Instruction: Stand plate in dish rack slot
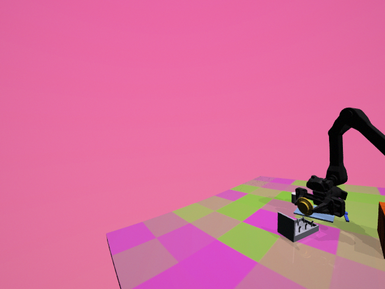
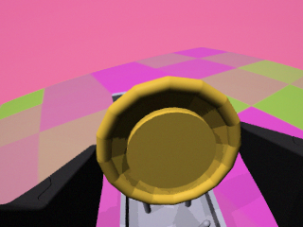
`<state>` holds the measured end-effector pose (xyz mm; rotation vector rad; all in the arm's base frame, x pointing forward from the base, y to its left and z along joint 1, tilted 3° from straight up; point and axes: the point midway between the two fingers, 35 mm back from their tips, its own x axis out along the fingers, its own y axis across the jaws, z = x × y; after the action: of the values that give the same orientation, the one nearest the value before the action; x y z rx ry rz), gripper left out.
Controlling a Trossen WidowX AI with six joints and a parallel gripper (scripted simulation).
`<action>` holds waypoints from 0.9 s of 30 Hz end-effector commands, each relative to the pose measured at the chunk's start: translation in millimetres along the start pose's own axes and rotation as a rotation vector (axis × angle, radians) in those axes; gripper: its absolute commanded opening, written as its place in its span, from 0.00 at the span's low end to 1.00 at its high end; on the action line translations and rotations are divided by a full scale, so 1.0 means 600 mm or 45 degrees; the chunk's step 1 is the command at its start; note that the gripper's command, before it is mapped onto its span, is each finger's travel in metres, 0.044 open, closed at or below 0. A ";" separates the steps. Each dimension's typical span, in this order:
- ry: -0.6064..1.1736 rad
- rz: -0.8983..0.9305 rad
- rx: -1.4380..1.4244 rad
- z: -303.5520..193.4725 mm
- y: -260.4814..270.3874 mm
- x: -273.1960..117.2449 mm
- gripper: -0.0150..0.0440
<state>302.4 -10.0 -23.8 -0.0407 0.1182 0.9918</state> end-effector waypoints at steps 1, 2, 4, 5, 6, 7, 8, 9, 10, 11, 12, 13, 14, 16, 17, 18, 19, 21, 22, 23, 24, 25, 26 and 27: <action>0.002 0.002 0.019 -0.014 0.005 0.006 0.25; 0.003 0.002 0.020 -0.016 0.006 0.007 0.25; 0.003 0.001 0.021 -0.021 0.006 0.010 0.25; 0.004 0.001 0.022 -0.023 0.007 0.011 0.25; 0.004 0.001 0.022 -0.025 0.007 0.012 0.25; 0.004 0.001 0.022 -0.026 0.007 0.013 0.25; 0.002 0.001 0.014 -0.026 0.008 0.013 0.25; 0.001 0.001 0.007 -0.027 0.008 0.013 0.25; 0.000 0.001 0.005 -0.027 0.008 0.013 0.25; 0.000 0.001 0.005 -0.029 0.008 0.013 0.25; 0.000 0.001 0.003 -0.037 0.007 0.014 0.25; 0.000 0.001 0.002 -0.049 0.008 0.016 0.25; -0.001 0.001 0.001 -0.056 0.008 0.016 0.25; -0.001 0.001 0.000 -0.059 0.008 0.017 0.25; -0.001 0.001 0.000 -0.059 0.008 0.017 0.25; -0.001 0.001 0.000 -0.059 0.008 0.017 0.25; -0.001 0.002 0.002 -0.057 0.009 0.016 0.25; -0.001 0.003 0.008 -0.052 0.011 0.015 0.25; -0.001 0.003 0.008 -0.052 0.011 0.015 0.25; -0.001 0.003 0.008 -0.052 0.011 0.015 0.25; -0.001 0.003 0.008 -0.052 0.011 0.015 0.25; -0.001 0.003 0.008 -0.052 0.011 0.015 0.25; -0.001 0.003 0.008 -0.052 0.011 0.015 0.25; -0.001 0.003 0.008 -0.052 0.011 0.015 0.25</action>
<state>299.2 -1.4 -56.7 -0.0346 0.1209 0.9936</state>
